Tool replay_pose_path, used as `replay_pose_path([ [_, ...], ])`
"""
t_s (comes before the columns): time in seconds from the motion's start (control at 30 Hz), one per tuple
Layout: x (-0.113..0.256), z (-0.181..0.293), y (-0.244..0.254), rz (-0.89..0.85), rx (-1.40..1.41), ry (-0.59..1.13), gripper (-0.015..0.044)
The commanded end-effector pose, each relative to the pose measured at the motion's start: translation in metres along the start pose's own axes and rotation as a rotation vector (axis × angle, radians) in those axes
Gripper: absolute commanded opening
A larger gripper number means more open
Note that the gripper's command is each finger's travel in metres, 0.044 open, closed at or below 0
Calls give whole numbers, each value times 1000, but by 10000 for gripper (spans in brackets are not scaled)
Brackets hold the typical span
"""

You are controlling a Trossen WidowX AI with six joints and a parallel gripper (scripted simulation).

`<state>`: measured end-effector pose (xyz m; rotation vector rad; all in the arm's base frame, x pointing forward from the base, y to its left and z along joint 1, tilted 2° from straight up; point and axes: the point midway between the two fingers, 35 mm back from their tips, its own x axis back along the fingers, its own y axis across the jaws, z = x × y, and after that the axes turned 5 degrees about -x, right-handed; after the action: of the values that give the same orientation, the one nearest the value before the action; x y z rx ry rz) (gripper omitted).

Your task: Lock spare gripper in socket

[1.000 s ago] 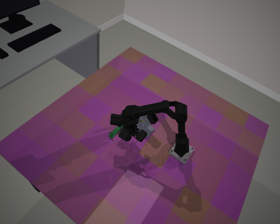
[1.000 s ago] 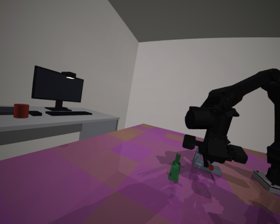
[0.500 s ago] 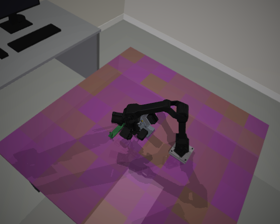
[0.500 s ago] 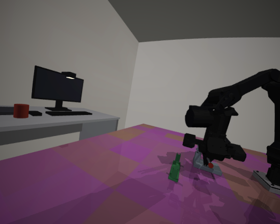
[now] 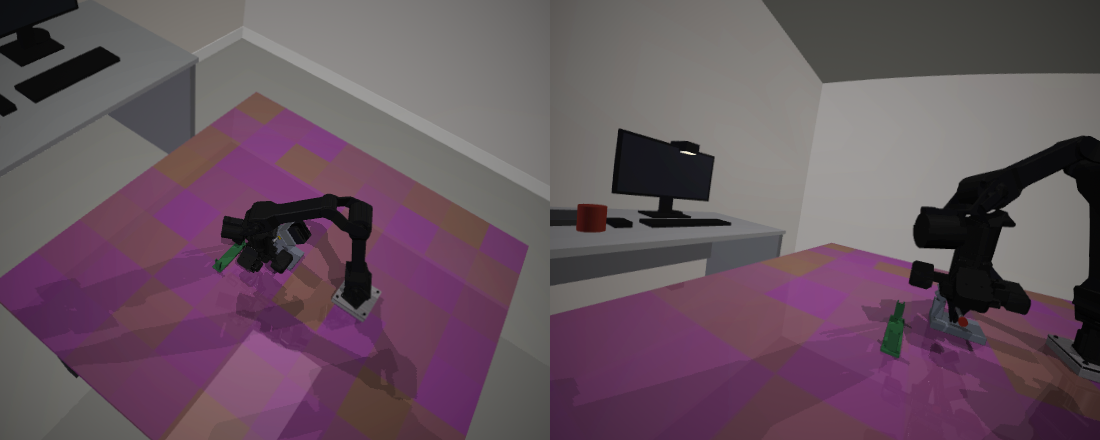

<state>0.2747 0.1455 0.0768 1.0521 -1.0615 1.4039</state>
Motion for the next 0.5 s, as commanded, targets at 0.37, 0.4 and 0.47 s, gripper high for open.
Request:
replay_pose_path([
  [0.37, -3, 10, -1, -1, 2, -1, 0],
  [0.4, -3, 10, -1, -1, 2, -1, 0],
  [0.47, -3, 12, -1, -2, 2, -1, 0],
])
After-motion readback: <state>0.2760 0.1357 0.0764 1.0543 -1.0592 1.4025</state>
